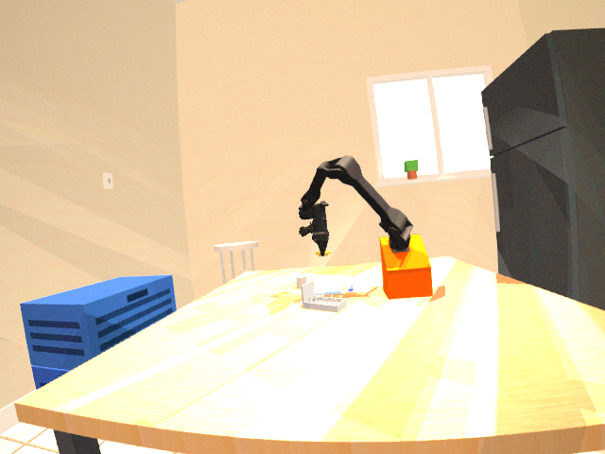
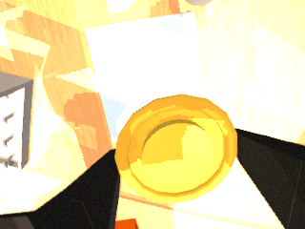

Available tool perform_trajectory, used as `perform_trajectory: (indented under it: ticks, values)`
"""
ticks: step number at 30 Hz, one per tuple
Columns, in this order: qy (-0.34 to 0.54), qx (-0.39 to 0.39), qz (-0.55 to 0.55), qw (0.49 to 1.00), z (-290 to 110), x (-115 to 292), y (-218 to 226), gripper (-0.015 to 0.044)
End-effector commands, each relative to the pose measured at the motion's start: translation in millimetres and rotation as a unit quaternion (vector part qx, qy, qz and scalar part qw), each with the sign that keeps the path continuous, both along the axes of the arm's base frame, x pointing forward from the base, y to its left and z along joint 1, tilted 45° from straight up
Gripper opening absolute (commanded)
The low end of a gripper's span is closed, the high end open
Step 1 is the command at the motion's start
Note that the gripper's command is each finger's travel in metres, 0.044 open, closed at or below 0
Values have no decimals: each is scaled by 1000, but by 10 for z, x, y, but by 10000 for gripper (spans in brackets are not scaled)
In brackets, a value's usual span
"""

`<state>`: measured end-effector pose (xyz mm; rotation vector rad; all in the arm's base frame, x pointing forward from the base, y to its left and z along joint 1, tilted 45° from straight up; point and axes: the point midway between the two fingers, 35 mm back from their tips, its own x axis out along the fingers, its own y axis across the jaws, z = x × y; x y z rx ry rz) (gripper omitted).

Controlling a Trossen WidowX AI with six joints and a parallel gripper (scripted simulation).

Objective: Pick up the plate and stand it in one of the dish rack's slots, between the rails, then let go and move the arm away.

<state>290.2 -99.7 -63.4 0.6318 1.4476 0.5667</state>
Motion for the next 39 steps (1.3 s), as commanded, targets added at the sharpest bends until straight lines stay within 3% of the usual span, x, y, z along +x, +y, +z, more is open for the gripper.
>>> perform_trajectory:
  ticks: [1, 7, 19, 39]
  values:
    - [-7, -3, 1, 1000, 200, -15, -191, 0]
    - [1, -2, -7, 1000, 257, -22, -201, 0]
    - [137, 0, -137, 981, 728, -60, 186, 0]
    - [330, 18, -353, 875, 1379, -295, 876, 0]
